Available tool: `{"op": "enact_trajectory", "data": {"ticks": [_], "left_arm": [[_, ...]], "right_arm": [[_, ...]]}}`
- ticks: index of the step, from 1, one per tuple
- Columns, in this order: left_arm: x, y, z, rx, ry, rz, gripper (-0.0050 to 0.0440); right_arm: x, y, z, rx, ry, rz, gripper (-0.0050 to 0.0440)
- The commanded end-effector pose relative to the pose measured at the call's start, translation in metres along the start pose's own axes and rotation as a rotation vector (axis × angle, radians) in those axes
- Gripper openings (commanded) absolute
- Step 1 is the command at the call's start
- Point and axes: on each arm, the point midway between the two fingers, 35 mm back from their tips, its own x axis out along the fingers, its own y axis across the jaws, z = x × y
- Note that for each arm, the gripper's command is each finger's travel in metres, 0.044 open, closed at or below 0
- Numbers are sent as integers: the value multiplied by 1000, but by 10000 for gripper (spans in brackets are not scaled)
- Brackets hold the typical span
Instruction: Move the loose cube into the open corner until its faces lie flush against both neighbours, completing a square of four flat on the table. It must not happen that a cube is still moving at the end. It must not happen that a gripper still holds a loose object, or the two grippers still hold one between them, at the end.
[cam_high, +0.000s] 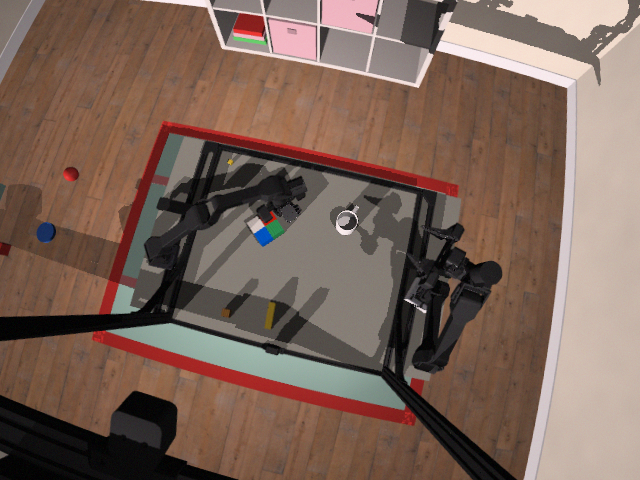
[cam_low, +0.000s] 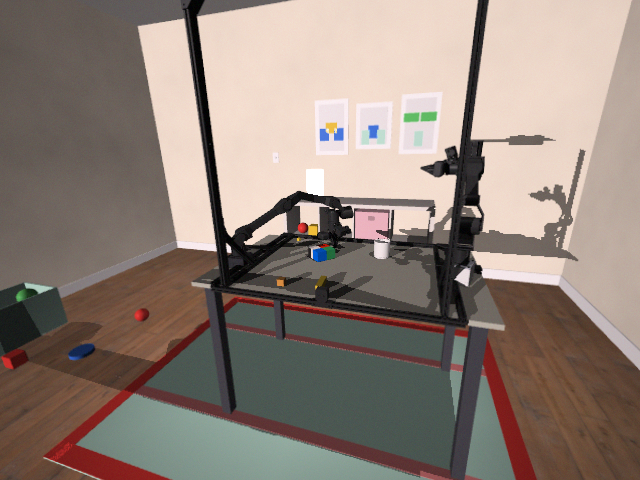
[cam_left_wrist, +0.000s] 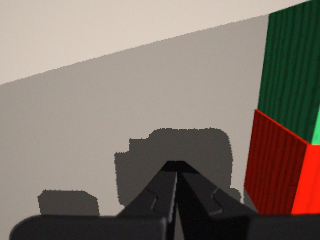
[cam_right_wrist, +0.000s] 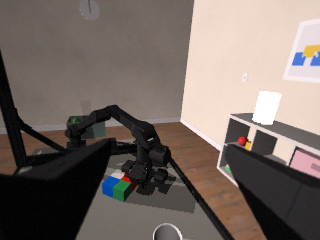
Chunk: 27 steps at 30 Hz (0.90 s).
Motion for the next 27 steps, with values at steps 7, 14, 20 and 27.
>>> {"op": "enact_trajectory", "data": {"ticks": [7, 14, 20, 27], "left_arm": [[2, -3, 0, -2, 8, -17, 0], [2, -5, 0, -2, 8, -21, 0], [2, -6, 0, -2, 9, -21, 0], [2, -7, 0, -2, 9, -21, 0]], "right_arm": [[0, 1, 0, 4, 0, 4, 400], [0, 1, 0, 4, 0, 4, 400], [0, 1, 0, 4, 0, 4, 400], [0, 1, 0, 4, 0, 4, 400]]}}
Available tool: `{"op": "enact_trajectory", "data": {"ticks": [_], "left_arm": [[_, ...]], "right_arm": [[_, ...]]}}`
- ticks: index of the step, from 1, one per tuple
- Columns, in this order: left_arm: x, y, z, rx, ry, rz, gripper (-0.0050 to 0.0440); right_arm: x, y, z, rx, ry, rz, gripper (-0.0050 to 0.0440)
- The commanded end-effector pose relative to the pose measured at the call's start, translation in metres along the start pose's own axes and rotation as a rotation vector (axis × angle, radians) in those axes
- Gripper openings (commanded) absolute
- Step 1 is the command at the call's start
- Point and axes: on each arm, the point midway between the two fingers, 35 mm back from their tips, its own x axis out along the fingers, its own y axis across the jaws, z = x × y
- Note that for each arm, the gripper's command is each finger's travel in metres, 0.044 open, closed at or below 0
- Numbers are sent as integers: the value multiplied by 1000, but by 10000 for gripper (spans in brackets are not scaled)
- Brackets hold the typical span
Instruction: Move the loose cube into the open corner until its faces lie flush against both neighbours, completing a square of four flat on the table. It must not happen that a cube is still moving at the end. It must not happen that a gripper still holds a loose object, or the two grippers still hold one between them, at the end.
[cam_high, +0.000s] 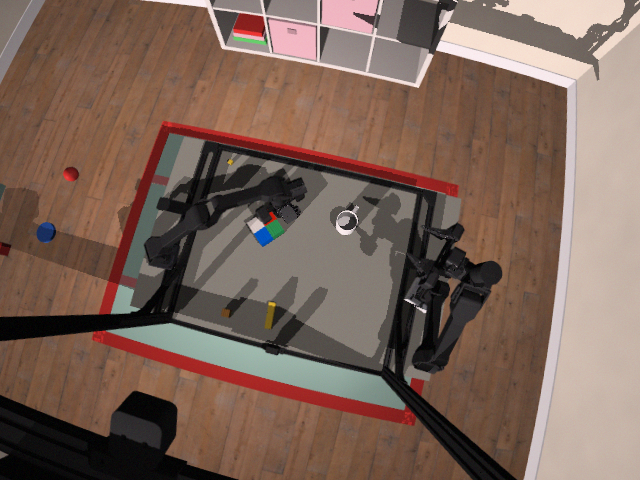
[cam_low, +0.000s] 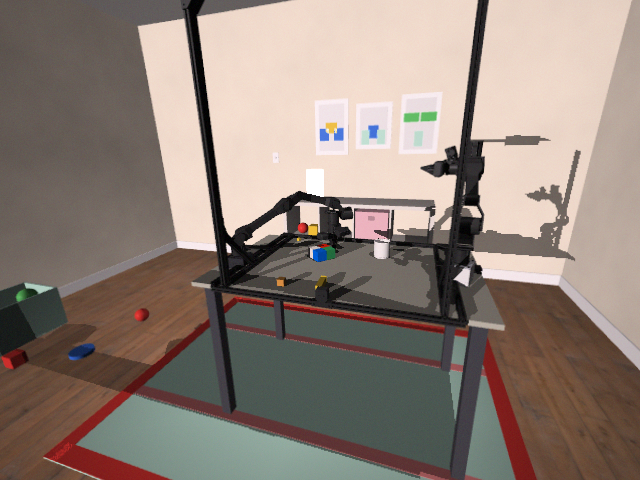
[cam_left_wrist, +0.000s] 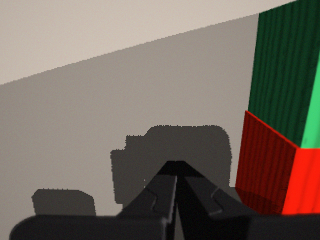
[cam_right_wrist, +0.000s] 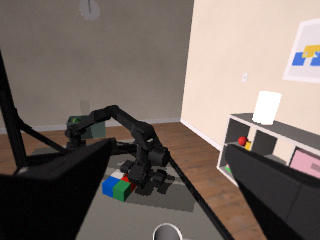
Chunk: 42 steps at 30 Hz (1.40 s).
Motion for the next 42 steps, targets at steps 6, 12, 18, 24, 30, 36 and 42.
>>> {"op": "enact_trajectory", "data": {"ticks": [6, 12, 18, 24, 30, 36, 42], "left_arm": [[-1, -3, -1, -2, 4, -1, 0], [-1, -4, -1, -2, 4, -1, 0], [-1, -7, -1, -2, 4, -1, 0], [-1, -9, -1, -2, 4, -1, 0], [-1, -11, -1, -2, 4, -1, 0], [-1, -13, -1, -2, 4, -1, 0], [-1, -15, -1, -2, 4, -1, 0]], "right_arm": [[0, 1, 0, 4, 0, 4, 400], [0, 1, 0, 4, 0, 4, 400], [0, 1, 0, 4, 0, 4, 400], [0, 1, 0, 4, 0, 4, 400], [0, 1, 0, 4, 0, 4, 400], [0, 1, 0, 4, 0, 4, 400], [0, 1, 0, 4, 0, 4, 400]]}}
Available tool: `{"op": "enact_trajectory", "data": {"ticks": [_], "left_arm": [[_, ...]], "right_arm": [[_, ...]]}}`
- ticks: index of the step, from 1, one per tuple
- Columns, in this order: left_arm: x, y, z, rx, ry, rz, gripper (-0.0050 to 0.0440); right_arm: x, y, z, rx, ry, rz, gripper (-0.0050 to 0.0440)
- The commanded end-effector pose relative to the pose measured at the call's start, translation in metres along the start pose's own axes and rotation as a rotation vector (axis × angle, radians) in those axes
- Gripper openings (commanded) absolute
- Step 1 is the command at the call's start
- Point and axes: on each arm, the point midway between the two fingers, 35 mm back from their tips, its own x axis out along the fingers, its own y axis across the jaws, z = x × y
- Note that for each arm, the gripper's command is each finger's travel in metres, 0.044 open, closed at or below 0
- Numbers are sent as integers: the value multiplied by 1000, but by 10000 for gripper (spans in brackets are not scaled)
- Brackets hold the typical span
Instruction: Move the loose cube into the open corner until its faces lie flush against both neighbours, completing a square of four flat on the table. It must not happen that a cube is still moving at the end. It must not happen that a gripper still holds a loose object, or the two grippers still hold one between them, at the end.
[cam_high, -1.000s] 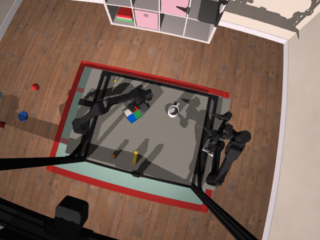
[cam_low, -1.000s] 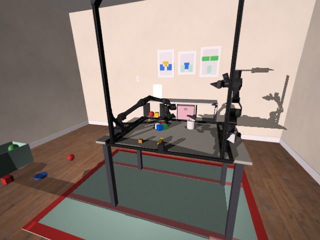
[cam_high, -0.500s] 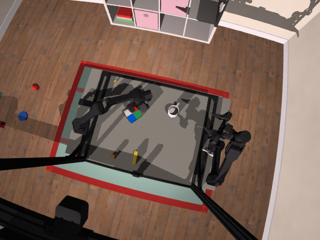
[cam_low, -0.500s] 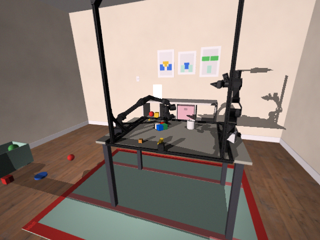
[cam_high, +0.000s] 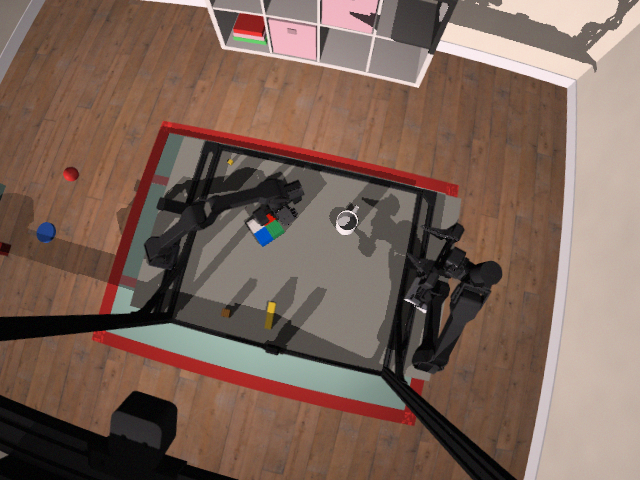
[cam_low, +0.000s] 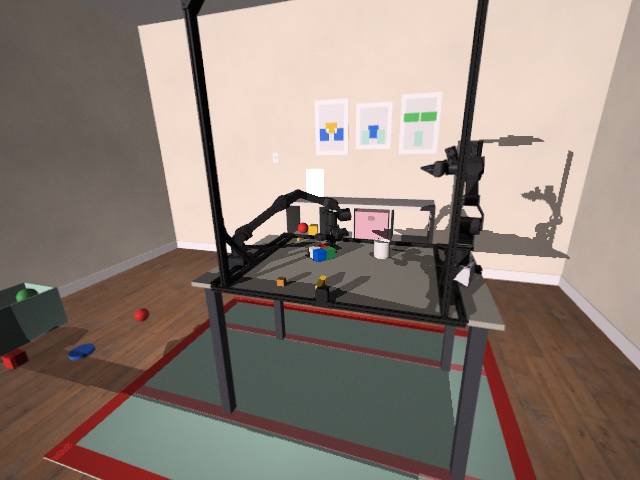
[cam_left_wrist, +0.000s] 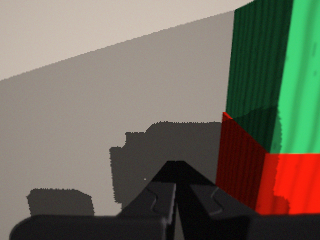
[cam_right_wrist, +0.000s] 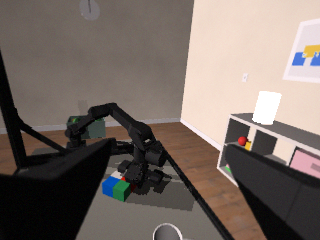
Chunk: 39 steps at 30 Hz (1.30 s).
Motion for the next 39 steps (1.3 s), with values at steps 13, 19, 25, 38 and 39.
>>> {"op": "enact_trajectory", "data": {"ticks": [13, 19, 25, 38, 39], "left_arm": [[-6, -6, 0, -2, 2, 9, 0], [-6, -9, 0, -2, 2, 9, 0], [-6, -10, 0, -2, 2, 9, 0], [-6, -13, 0, -2, 2, 9, 0], [-6, -13, 0, -2, 2, 9, 0]], "right_arm": [[0, 1, 0, 4, 0, 4, 400], [0, 1, 0, 4, 0, 4, 400], [0, 1, 0, 4, 0, 4, 400], [0, 1, 0, 4, 0, 4, 400], [0, 1, 0, 4, 0, 4, 400]]}}
